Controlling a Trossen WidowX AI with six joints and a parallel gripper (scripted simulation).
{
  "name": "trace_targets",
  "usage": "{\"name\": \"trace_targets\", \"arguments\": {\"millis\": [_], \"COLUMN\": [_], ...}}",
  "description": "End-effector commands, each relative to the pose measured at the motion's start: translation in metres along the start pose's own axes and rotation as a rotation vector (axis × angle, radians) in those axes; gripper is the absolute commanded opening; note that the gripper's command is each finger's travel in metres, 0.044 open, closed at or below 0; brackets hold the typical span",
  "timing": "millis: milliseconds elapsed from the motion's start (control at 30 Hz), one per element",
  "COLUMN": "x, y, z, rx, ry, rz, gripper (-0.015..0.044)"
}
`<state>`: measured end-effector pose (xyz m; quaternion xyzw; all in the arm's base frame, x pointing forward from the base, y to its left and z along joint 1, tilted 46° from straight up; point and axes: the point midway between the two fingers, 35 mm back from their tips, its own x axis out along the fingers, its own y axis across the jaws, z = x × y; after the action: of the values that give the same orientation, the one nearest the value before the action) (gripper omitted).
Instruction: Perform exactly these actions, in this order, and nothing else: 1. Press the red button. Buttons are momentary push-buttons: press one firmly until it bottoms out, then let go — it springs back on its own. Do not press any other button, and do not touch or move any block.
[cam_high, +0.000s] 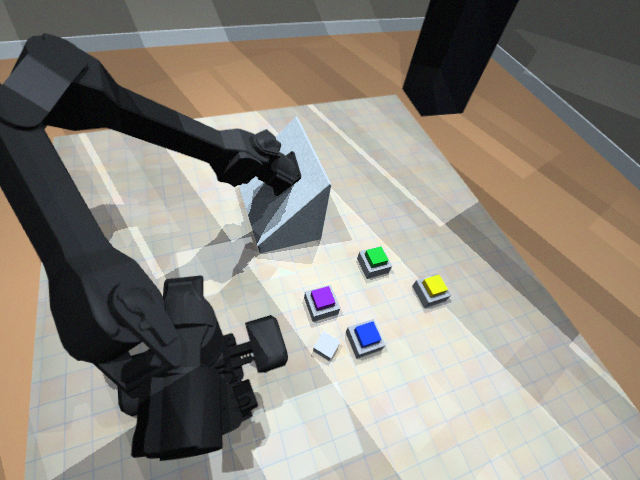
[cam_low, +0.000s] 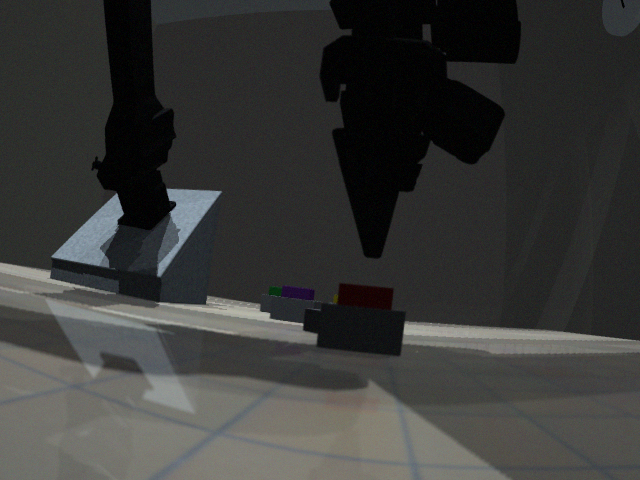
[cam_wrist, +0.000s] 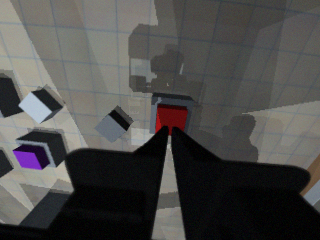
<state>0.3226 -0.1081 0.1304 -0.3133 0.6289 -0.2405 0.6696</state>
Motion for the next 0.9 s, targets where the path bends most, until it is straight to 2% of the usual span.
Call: {"name": "trace_targets", "arguments": {"millis": [0, 100, 233, 433, 733, 867], "x": [-0.007, -0.011, -0.028, -0.049, -0.072, -0.072], "y": [-0.001, 0.025, 0.101, 0.198, 0.350, 0.388], "z": [0.000, 0.010, 0.028, 0.028, -0.030, -0.061], "rx": [0.007, -0.014, -0.075, -0.096, -0.028, 0.003], "ry": [0.001, -0.009, -0.024, -0.024, 0.002, 0.003], "rz": [-0.003, 0.017, 0.058, 0.088, 0.058, 0.022], "gripper": [0.0046, 0.0125, 0.0230, 0.0387, 0.0400, 0.0400]}}
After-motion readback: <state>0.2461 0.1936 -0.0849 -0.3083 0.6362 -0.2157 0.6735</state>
